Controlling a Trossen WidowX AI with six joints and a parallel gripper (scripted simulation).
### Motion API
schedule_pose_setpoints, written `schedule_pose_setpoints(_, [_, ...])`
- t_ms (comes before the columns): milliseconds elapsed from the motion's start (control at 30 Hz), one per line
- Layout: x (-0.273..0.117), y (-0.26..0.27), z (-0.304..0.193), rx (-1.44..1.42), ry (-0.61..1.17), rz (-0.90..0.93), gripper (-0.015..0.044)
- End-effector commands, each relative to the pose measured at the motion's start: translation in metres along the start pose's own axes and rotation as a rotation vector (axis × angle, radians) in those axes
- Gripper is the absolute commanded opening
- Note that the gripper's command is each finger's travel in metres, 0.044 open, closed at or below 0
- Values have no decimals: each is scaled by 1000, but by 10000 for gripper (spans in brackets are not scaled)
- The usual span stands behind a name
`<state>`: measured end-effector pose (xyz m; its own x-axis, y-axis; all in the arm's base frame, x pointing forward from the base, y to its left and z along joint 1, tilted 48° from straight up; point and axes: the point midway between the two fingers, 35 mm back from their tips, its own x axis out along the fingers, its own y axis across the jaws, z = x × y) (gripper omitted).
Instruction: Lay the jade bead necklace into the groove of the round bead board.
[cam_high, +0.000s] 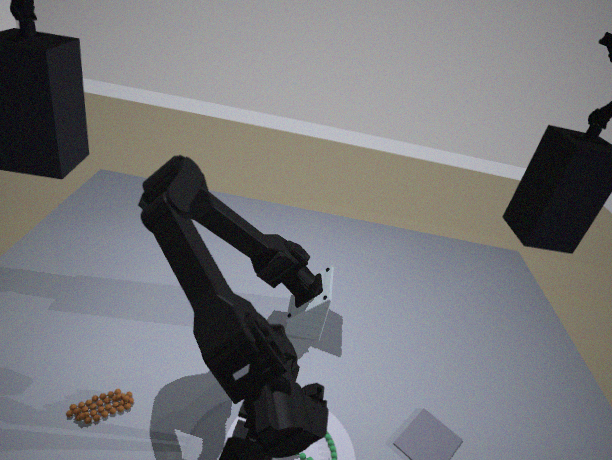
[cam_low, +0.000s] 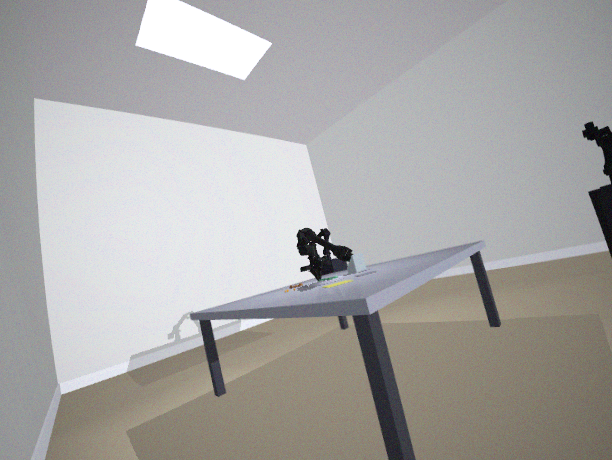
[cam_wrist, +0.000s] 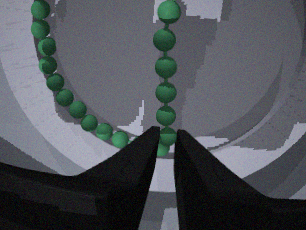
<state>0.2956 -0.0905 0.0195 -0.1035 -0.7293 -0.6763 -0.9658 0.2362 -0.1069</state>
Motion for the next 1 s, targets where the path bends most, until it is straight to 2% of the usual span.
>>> schedule_pose_setpoints(0, [-1,0,0,0,0,-1,0])
schedule_pose_setpoints(967, [-6,-9,-10,-7,3,-3,0])
